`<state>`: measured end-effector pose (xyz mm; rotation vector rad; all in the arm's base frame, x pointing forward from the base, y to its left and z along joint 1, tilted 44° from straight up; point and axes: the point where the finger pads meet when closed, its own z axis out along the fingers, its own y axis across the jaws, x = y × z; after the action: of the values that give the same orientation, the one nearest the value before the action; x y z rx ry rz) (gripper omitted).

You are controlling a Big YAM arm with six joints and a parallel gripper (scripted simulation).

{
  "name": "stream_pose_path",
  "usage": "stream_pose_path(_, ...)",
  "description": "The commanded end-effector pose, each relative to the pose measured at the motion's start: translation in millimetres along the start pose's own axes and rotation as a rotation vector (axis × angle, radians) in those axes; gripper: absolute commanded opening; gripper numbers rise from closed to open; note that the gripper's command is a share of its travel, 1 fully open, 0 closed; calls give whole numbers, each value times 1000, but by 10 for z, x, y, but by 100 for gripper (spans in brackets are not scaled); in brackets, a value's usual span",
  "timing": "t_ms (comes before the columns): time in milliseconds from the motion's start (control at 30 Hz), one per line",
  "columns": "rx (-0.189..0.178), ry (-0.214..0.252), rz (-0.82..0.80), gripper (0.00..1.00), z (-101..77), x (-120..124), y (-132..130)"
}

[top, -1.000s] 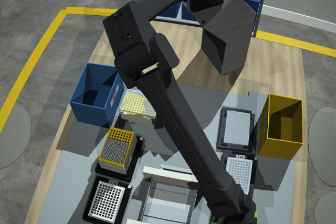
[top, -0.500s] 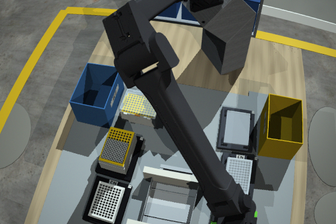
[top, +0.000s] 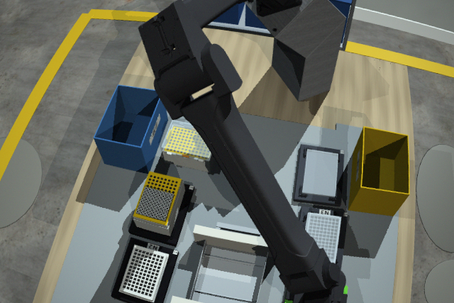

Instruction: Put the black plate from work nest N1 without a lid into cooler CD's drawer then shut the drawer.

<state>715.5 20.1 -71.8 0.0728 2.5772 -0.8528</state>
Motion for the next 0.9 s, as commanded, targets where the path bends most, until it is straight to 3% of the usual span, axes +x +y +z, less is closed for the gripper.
stream_pose_path(0,-17,-41,-8,0,-380,-166,86)
stream_pose_path(533,-17,-41,-8,0,-380,-166,86)
stream_pose_path(867,-17,-41,-3,0,-486,-160,85)
